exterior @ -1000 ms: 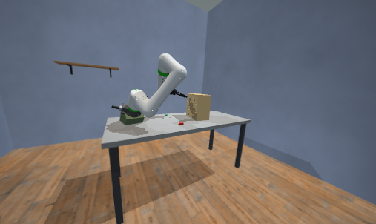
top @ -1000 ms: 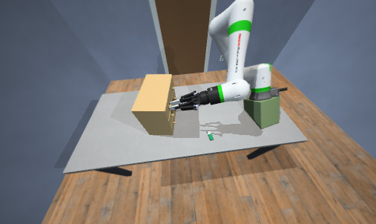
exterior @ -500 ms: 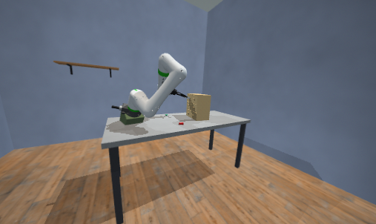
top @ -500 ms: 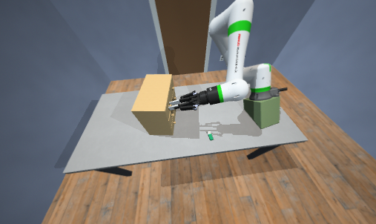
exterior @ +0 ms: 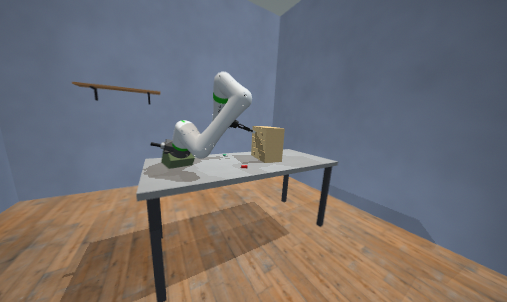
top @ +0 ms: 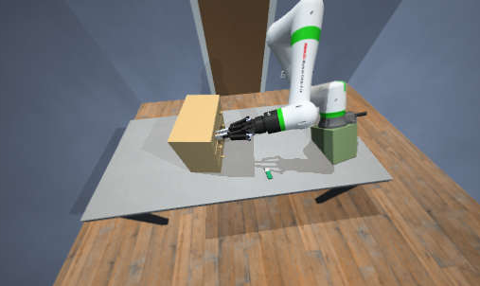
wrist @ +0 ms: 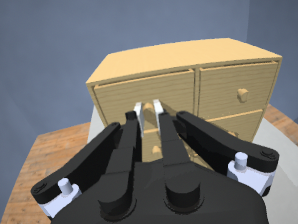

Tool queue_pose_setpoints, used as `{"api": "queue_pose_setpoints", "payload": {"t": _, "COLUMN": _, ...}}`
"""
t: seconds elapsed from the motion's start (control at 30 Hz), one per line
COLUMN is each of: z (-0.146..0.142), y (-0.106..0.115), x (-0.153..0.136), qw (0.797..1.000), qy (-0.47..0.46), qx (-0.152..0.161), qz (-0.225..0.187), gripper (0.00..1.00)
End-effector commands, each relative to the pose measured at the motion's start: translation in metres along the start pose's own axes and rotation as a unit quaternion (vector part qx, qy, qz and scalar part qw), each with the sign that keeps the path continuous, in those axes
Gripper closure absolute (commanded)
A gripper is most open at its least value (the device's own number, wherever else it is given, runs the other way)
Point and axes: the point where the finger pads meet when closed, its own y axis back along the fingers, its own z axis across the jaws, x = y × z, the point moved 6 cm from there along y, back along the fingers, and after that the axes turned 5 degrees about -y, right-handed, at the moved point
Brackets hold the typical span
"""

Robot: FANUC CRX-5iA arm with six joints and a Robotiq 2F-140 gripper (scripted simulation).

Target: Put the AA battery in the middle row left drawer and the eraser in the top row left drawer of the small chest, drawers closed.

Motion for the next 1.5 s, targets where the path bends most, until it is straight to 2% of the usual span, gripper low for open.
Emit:
{"api": "queue_pose_setpoints", "payload": {"t": 0.0, "z": 0.0, "y": 0.0, "x": 0.0, "qw": 1.0, "qy": 0.0, "qx": 0.0, "qz": 0.0, "gripper": 0.92}}
{"api": "queue_pose_setpoints", "payload": {"t": 1.03, "z": 0.0, "y": 0.002, "x": 0.0, "qw": 1.0, "qy": 0.0, "qx": 0.0, "qz": 0.0, "gripper": 0.92}}
{"api": "queue_pose_setpoints", "payload": {"t": 1.47, "z": 0.0, "y": 0.011, "x": -0.004, "qw": 1.0, "qy": 0.0, "qx": 0.0, "qz": 0.0, "gripper": 0.92}}
